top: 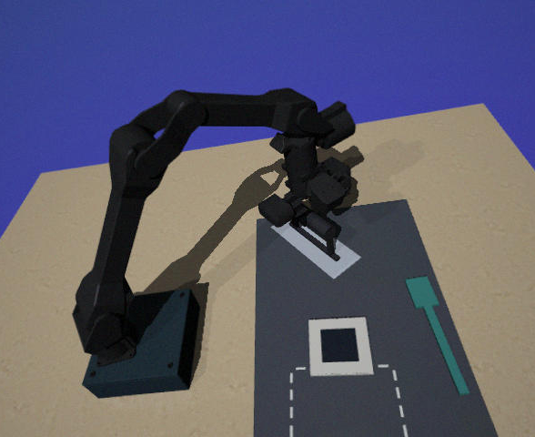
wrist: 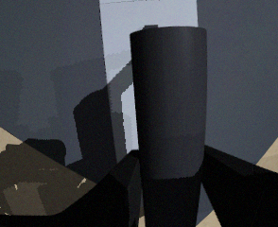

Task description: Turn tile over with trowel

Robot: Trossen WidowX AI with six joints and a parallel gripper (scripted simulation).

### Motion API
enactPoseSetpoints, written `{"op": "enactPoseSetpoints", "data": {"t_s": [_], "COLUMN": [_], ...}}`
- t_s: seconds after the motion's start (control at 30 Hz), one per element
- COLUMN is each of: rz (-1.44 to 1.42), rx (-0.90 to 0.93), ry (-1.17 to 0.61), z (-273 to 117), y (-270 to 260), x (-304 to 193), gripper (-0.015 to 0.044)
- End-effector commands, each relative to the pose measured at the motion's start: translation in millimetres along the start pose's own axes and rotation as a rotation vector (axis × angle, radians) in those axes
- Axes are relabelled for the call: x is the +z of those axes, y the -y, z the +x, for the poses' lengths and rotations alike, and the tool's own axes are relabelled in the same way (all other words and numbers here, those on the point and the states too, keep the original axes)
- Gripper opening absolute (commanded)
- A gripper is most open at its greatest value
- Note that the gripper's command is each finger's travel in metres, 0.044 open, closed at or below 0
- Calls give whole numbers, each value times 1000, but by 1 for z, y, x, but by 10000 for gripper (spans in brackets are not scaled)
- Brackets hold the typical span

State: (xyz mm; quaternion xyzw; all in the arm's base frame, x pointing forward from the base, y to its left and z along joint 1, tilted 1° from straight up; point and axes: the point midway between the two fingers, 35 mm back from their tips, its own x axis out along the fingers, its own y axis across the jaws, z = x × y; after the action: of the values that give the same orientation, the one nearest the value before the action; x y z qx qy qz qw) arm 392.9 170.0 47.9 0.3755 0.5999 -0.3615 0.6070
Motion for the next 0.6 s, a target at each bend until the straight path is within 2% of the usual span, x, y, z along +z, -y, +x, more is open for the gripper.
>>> {"op": "enactPoseSetpoints", "data": {"t_s": [0.0,0.57], "rz": [-5,67], "rx": [0,0], "ry": [0,0], "z": [0,0], "y": [0,0], "x": [0,0], "gripper": [130,130]}}
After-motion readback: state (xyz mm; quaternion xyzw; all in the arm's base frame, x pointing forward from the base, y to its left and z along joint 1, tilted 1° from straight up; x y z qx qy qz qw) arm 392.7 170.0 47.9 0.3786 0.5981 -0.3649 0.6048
